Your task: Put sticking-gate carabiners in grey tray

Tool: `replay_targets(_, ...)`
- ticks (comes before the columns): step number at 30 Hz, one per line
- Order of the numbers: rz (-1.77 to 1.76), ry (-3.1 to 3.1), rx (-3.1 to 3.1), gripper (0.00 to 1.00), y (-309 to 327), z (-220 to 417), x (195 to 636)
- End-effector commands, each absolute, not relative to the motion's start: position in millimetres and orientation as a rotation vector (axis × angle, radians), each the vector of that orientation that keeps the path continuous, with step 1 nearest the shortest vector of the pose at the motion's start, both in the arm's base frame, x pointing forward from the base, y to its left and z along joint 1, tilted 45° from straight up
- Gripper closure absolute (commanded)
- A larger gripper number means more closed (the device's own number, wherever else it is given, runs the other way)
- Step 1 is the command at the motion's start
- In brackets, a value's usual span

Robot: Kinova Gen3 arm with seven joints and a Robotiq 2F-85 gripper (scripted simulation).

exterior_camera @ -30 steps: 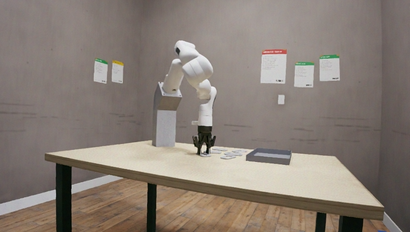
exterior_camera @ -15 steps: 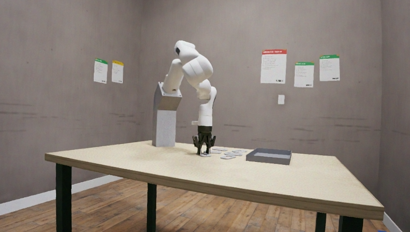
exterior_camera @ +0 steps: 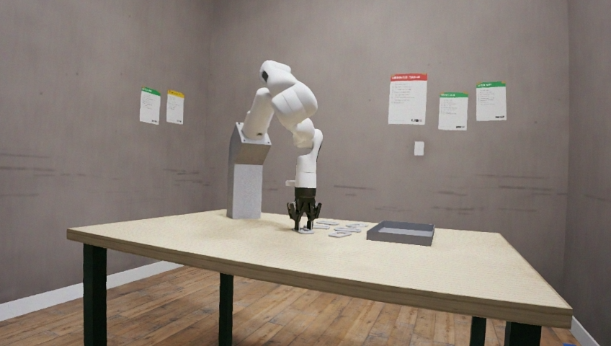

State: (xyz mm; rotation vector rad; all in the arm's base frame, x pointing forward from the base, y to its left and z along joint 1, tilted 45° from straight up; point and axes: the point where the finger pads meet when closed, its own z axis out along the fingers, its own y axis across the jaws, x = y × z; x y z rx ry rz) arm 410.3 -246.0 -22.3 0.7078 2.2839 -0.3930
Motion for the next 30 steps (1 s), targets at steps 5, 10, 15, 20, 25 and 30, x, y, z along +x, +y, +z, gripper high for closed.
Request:
replay_targets(5,-0.393,2.284,0.707,0.47,-245.9,-21.9,410.4)
replay_targets(10,-0.393,2.284,0.707,0.47,-245.9,-21.9,410.4)
replay_targets(15,-0.393,2.284,0.707,0.47,-245.9,-21.9,410.4)
replay_targets(20,-0.393,2.284,0.707,0.00,-245.9,-21.9,410.3)
replay_targets(25,-0.393,2.284,0.707,0.00,-245.9,-21.9,410.3)
replay_targets(30,-0.393,2.284,0.707,0.00,-245.9,-21.9,410.3)
